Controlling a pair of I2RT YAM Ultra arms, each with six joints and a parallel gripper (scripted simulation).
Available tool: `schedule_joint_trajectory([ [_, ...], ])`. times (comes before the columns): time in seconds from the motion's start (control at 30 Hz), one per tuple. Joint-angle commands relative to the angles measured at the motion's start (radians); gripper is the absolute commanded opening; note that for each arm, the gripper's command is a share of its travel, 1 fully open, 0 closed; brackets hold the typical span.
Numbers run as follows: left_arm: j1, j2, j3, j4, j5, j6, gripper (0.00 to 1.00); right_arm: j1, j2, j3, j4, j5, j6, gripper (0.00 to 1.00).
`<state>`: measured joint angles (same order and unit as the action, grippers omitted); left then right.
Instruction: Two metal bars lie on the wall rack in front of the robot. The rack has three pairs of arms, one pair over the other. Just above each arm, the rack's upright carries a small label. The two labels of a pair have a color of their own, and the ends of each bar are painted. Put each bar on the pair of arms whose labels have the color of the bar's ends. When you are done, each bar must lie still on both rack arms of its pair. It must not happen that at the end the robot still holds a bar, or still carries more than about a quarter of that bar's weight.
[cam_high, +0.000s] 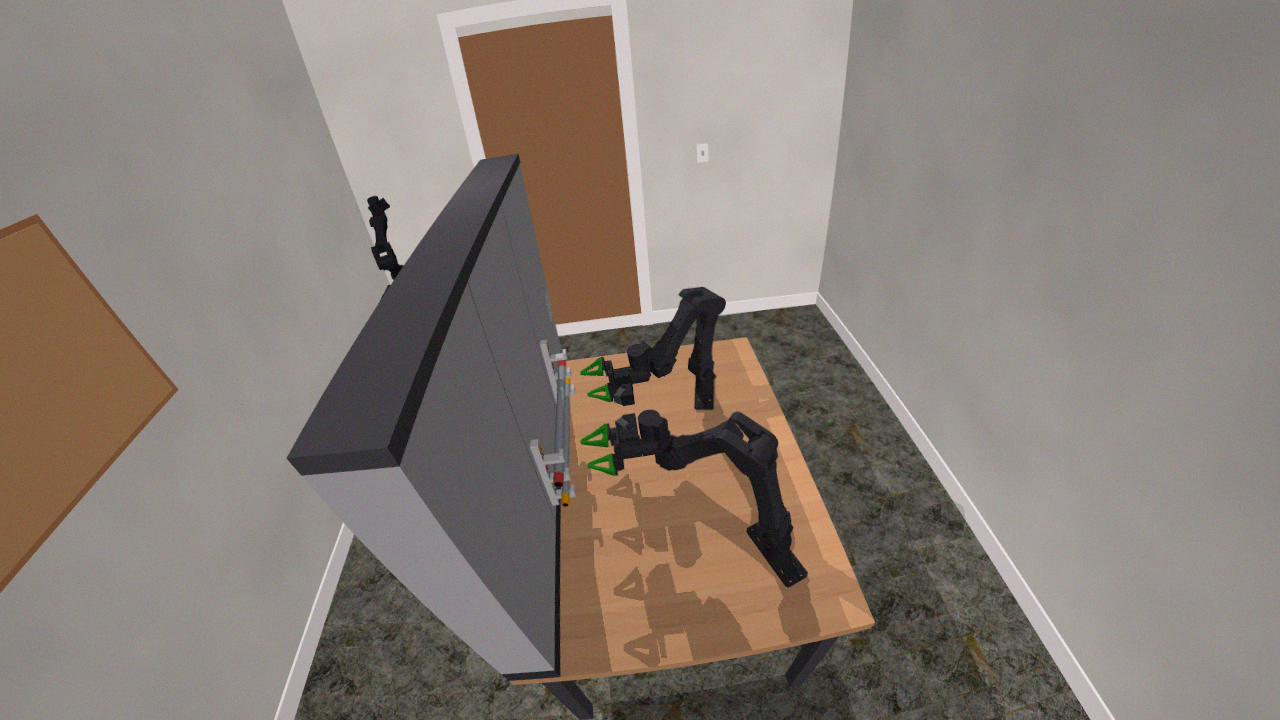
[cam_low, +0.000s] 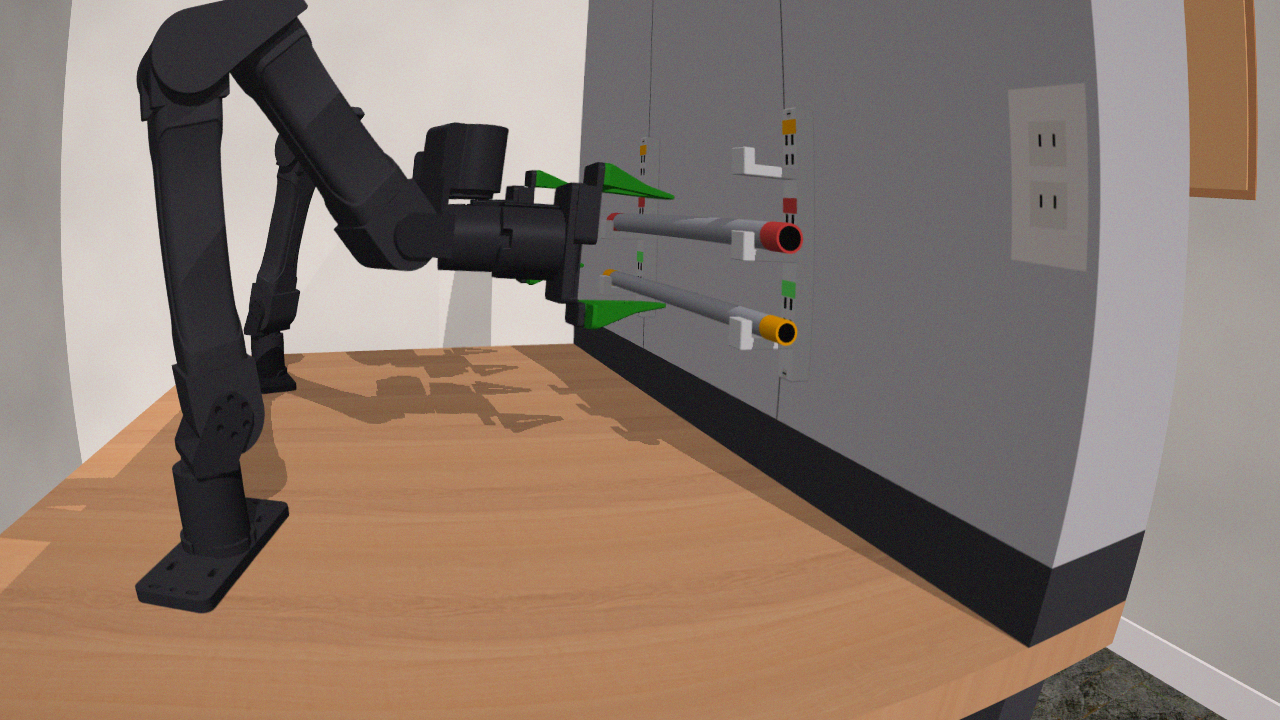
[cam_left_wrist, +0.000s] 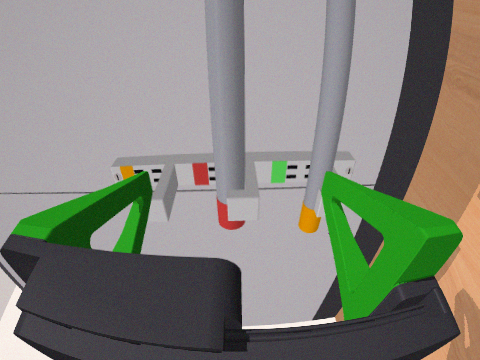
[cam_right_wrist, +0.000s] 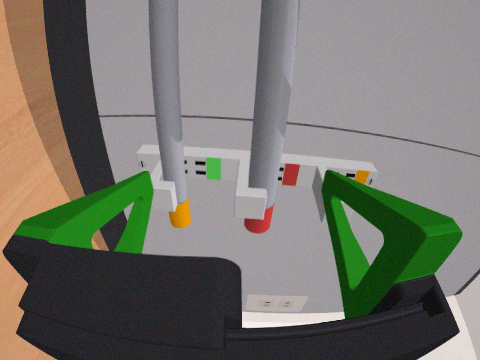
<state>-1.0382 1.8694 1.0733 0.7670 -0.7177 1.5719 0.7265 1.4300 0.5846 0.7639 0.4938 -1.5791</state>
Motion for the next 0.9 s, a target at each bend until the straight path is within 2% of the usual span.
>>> schedule_joint_trajectory([
  [0.0,0.007,-0.024,0.028,-0.021,0.008,0.000,1.00,-0.008,-0.032,0.042,0.009,-0.006,0.008,1.00],
  [0.53,0.007,-0.024,0.028,-0.021,0.008,0.000,1.00,-0.008,-0.032,0.042,0.009,-0.006,0.008,1.00],
  [0.87,0.007,-0.055,0.060,-0.082,0.008,0.001,1.00,-0.008,-0.072,0.084,-0.072,-0.006,0.007,1.00],
])
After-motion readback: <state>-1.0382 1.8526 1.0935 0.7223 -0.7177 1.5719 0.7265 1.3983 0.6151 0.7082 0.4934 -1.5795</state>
